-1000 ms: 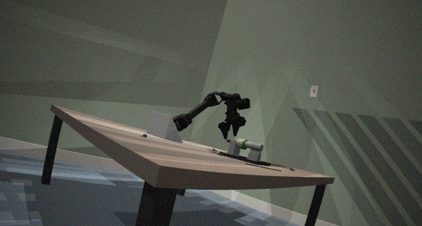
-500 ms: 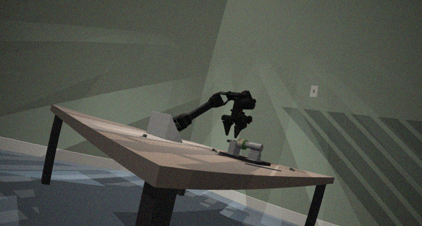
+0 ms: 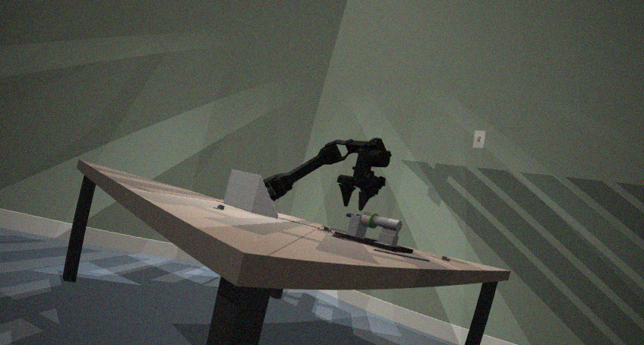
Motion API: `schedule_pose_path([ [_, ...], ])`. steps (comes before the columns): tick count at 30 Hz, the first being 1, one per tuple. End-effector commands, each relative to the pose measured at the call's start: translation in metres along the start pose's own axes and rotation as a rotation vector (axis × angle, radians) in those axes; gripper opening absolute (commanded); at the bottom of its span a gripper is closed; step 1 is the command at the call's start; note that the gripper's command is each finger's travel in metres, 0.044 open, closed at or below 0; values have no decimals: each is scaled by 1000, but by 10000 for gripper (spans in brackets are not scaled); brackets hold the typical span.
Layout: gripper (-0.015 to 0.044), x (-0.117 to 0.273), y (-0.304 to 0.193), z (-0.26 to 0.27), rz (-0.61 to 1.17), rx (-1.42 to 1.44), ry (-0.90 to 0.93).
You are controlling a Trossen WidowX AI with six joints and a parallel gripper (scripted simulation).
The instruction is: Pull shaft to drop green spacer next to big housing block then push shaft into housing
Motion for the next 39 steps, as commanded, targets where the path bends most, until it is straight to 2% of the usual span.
schedule_pose_path([
  [1,440,0,0,0,1,-5,3],
  [39,440,-42,0,1,1,-4,5],
])
Point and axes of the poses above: the point midway between the two fingers, 35 mm back from their tips, its own x axis back along the fingers, its own z axis across the jaws, y = z × x, the point moved 9 cm from there along x, back along the fingers, and after that the axes turned 10 degrees about -x, right-handed, at the moved point
